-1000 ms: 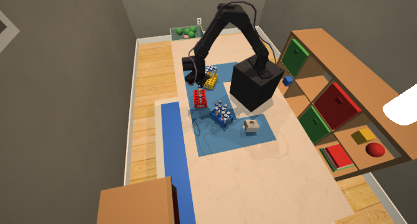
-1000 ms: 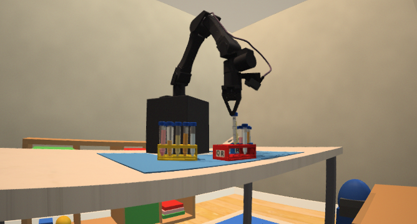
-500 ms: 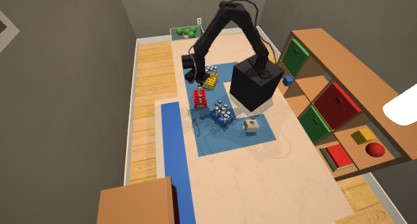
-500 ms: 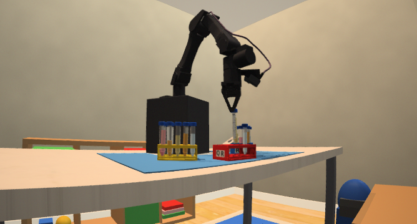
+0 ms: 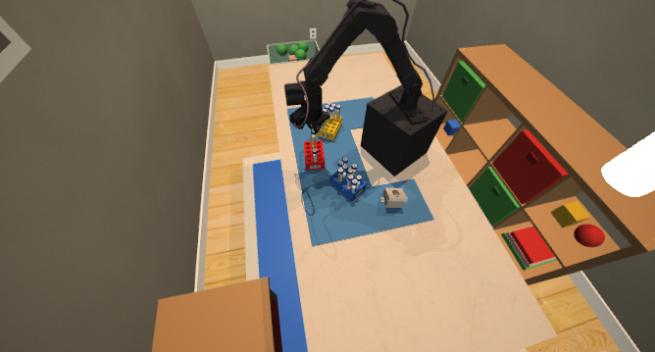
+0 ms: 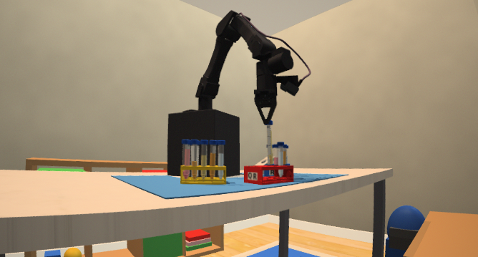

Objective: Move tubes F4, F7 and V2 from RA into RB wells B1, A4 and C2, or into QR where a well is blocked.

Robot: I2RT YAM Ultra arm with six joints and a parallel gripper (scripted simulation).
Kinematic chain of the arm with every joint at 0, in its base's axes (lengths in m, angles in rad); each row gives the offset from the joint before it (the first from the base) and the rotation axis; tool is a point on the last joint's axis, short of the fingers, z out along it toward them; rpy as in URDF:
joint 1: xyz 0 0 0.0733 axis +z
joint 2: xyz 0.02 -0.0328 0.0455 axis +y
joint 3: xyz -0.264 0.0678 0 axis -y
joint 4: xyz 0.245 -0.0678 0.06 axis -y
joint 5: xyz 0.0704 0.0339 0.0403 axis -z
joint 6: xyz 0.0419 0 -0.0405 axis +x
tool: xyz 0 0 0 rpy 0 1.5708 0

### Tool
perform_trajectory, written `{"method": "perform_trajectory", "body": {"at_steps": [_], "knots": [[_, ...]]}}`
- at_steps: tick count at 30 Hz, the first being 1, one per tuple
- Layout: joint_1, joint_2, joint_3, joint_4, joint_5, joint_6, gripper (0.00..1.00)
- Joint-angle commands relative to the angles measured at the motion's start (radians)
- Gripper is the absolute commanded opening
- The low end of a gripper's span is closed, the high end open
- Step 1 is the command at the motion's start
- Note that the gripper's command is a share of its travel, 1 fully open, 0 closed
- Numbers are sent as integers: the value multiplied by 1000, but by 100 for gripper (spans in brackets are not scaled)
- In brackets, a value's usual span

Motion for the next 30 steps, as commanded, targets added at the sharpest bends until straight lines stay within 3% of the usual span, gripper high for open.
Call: {"method": "perform_trajectory", "body": {"at_steps": [1, 30], "knots": [[-4, -35, -24, -28, -8, 0, 0], [12, -157, -214, 65, -9, 9, 0]]}}
